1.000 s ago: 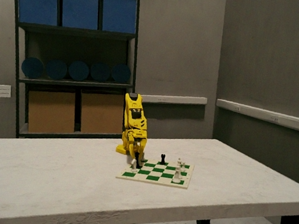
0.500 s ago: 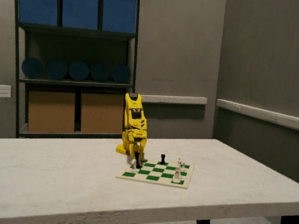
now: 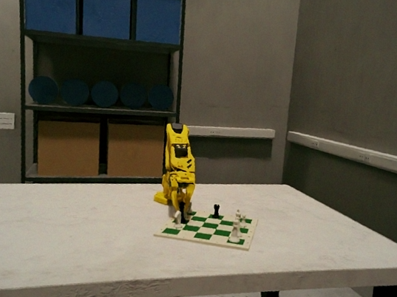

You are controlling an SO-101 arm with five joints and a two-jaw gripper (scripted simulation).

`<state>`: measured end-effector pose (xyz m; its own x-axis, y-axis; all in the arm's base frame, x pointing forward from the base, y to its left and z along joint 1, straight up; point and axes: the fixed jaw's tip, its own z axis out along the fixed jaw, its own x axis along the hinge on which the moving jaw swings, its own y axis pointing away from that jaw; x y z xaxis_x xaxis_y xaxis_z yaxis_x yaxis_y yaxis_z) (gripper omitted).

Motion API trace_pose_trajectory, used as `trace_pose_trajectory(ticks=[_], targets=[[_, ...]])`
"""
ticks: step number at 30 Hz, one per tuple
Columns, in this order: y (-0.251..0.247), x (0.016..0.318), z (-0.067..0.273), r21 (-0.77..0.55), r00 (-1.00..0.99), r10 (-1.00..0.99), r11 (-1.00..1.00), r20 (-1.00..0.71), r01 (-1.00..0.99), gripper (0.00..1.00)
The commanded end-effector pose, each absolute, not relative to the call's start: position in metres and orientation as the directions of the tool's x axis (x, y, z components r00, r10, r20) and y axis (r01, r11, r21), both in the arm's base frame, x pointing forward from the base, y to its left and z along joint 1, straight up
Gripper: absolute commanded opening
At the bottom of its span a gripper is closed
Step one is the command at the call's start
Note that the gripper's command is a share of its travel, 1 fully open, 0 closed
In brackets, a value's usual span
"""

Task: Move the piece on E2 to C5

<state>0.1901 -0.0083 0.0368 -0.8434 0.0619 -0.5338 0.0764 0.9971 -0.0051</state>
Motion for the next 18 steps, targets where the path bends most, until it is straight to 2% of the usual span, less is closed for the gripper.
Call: trace_pose_trajectory(ticks=[1,18], targets=[[-0.0064,0.1887,0.0343,-0.008,-0.855,0.049,0.998,-0.517,0.062,0.09],[-0.0048,0.1888,0.0343,-0.004,-0.855,0.049,0.998,-0.517,0.059,0.12]])
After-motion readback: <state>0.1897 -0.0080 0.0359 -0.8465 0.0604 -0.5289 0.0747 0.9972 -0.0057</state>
